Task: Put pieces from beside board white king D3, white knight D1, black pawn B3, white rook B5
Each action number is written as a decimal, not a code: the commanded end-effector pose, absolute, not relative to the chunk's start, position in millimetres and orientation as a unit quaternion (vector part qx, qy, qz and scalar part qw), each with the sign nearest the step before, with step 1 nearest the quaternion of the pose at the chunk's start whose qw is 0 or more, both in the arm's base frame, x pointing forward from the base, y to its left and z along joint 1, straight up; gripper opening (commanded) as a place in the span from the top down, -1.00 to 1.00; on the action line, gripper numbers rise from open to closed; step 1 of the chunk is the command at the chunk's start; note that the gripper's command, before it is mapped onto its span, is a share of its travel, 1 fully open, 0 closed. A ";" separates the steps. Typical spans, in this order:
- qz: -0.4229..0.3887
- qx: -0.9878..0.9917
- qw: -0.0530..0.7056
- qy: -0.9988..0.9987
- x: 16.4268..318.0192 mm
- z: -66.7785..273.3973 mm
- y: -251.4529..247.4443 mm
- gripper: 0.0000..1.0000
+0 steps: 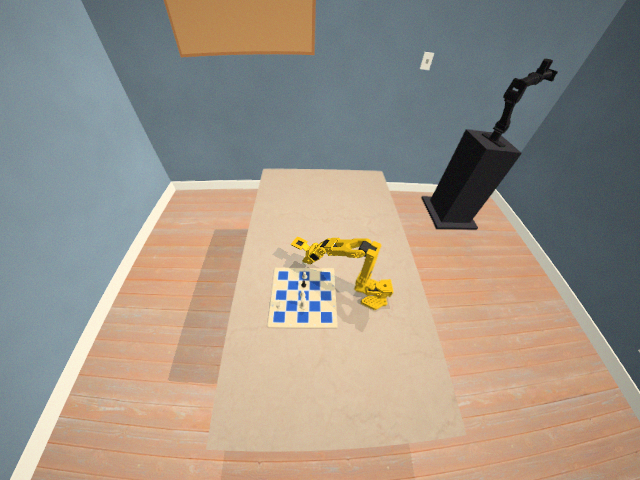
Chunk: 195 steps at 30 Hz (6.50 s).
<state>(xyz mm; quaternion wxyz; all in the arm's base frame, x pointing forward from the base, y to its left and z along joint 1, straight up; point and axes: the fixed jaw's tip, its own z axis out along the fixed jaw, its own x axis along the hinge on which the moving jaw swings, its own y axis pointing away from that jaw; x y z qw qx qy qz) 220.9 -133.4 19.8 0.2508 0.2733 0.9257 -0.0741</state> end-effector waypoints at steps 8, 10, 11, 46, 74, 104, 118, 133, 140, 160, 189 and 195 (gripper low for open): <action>-0.079 0.274 0.260 0.923 221.4 48.3 -137.2 1.00; -0.079 0.274 0.260 0.923 221.2 54.2 -137.0 1.00; -0.079 0.274 0.260 0.923 221.2 57.2 -137.0 1.00; -0.078 0.267 0.261 0.925 214.6 98.8 -128.5 1.00; -0.038 0.125 0.264 0.956 143.8 96.0 -32.4 1.00; -0.036 0.116 0.264 0.957 144.8 92.4 -29.8 1.00; -0.036 0.116 0.264 0.957 144.9 90.8 -29.9 1.00; -0.036 0.116 0.264 0.957 145.1 74.1 -29.9 1.00; -0.036 0.116 0.264 0.957 145.3 59.6 -30.0 1.00; -0.036 0.116 0.264 0.957 145.7 32.6 -30.1 1.00; -0.036 0.116 0.264 0.957 144.8 30.1 -29.9 1.00; -0.036 0.117 0.264 0.957 145.6 31.2 -30.2 1.00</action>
